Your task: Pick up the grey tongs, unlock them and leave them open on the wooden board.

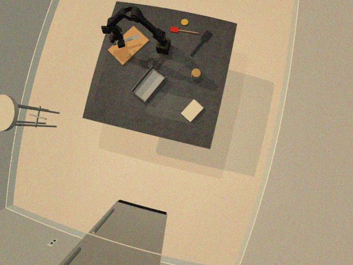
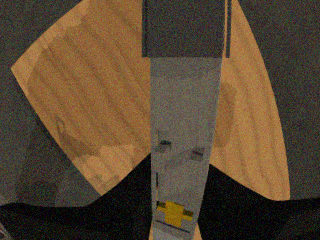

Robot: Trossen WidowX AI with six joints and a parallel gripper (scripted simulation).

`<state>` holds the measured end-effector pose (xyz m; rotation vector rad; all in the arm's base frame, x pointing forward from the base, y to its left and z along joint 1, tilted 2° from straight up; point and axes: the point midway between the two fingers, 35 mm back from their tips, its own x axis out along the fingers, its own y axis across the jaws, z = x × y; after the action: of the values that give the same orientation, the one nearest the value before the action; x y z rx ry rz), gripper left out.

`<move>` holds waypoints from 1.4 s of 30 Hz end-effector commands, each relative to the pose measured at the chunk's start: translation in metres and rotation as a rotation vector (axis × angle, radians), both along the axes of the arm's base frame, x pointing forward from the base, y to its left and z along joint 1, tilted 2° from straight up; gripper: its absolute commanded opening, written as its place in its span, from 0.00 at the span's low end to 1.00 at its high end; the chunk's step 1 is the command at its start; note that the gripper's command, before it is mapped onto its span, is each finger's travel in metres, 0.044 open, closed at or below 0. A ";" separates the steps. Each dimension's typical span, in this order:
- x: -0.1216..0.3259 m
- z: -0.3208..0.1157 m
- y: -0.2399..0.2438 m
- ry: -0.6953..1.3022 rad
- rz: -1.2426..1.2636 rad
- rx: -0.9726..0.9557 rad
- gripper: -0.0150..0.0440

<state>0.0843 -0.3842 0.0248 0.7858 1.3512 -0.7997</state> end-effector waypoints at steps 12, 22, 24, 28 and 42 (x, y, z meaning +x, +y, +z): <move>0.000 -0.026 0.004 0.005 -0.005 0.006 0.00; 0.000 -0.025 0.003 0.001 0.000 0.004 0.18; 0.000 -0.025 0.003 0.001 0.000 0.004 0.27; 0.000 -0.025 0.003 0.001 0.000 0.004 0.44; 0.000 -0.025 0.003 0.001 0.000 0.004 1.00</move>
<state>0.0848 -0.3809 -0.0006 0.7897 1.3521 -0.7969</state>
